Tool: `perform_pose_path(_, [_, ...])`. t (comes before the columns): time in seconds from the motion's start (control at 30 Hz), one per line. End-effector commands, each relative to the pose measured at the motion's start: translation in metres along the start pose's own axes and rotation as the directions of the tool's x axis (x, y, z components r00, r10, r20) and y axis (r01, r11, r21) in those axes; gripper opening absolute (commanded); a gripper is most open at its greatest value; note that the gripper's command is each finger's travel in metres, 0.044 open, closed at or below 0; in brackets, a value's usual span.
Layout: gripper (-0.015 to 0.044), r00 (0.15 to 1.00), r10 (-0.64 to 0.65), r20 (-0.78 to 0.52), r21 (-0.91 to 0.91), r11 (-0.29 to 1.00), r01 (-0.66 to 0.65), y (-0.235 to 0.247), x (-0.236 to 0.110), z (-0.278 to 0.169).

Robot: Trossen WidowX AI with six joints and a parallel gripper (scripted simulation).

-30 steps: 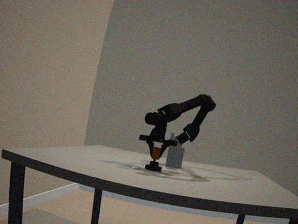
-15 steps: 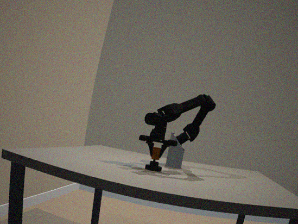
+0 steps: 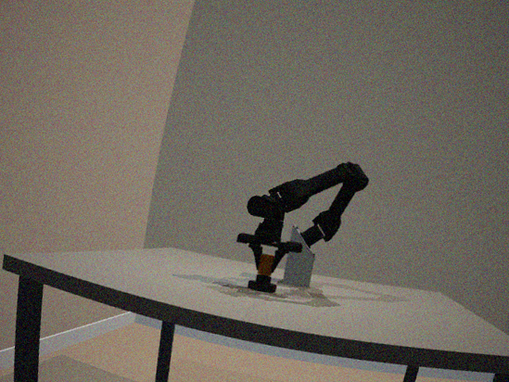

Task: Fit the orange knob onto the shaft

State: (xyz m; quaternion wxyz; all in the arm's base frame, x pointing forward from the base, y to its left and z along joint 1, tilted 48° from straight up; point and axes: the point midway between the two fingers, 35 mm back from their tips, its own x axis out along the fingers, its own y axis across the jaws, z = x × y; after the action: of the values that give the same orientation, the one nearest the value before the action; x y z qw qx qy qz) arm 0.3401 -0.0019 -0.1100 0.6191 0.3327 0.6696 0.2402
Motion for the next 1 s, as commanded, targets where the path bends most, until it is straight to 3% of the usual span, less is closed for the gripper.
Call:
perform_pose_path(0.0, [0.0, 1.0, -0.002, -0.002, -0.03, 1.0, 0.002, -0.0012, 0.0037, -0.002])
perform_pose_path(0.4, [0.0, 1.0, 0.001, 0.0, -0.038, 0.999, -0.001, 0.0, 0.0031, -0.0009])
perform_pose_path(0.97, [0.044, 1.0, 0.001, 0.0, -0.038, 0.999, -0.001, 0.0, 0.0031, -0.0009])
